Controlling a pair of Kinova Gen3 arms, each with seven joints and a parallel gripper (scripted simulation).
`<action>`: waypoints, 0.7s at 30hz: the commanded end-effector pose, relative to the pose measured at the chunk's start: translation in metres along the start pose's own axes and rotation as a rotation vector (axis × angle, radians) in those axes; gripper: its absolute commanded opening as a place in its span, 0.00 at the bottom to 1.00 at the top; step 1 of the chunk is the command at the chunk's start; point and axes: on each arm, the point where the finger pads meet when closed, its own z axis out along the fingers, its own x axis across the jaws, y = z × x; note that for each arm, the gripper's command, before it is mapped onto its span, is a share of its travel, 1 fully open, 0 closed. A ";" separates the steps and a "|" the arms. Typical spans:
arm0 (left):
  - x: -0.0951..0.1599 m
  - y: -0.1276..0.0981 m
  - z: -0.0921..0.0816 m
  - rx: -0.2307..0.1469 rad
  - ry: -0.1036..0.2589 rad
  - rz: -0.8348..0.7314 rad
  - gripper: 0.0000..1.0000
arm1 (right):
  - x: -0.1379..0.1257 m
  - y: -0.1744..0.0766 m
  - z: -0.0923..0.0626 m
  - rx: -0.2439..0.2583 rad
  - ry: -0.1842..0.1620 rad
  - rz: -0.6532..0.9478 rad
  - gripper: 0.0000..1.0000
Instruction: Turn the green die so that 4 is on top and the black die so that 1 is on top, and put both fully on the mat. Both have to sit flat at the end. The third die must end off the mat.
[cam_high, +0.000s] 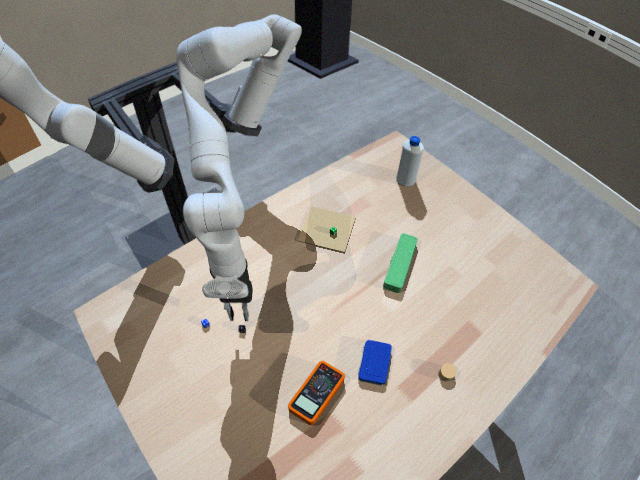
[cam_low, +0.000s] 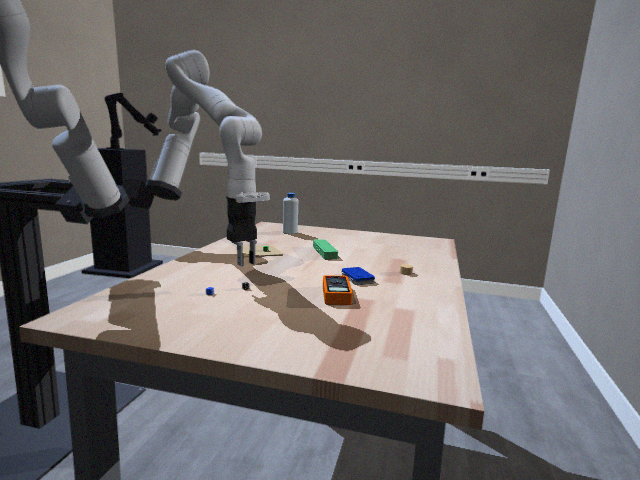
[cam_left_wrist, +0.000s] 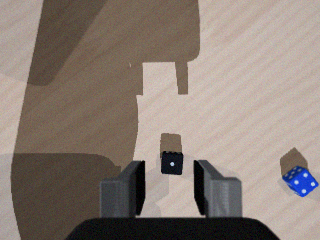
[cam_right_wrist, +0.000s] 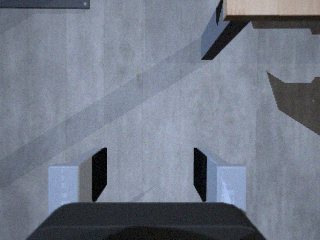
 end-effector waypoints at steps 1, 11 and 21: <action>0.000 -0.001 0.003 0.002 0.001 0.000 0.64 | 0.000 0.000 -0.001 -0.002 0.000 0.000 1.00; 0.001 -0.001 0.024 0.002 0.001 0.000 0.64 | 0.000 0.000 -0.001 -0.002 0.000 0.000 1.00; 0.002 -0.001 0.037 0.002 0.001 0.000 0.64 | 0.000 0.000 -0.001 -0.002 0.000 0.000 1.00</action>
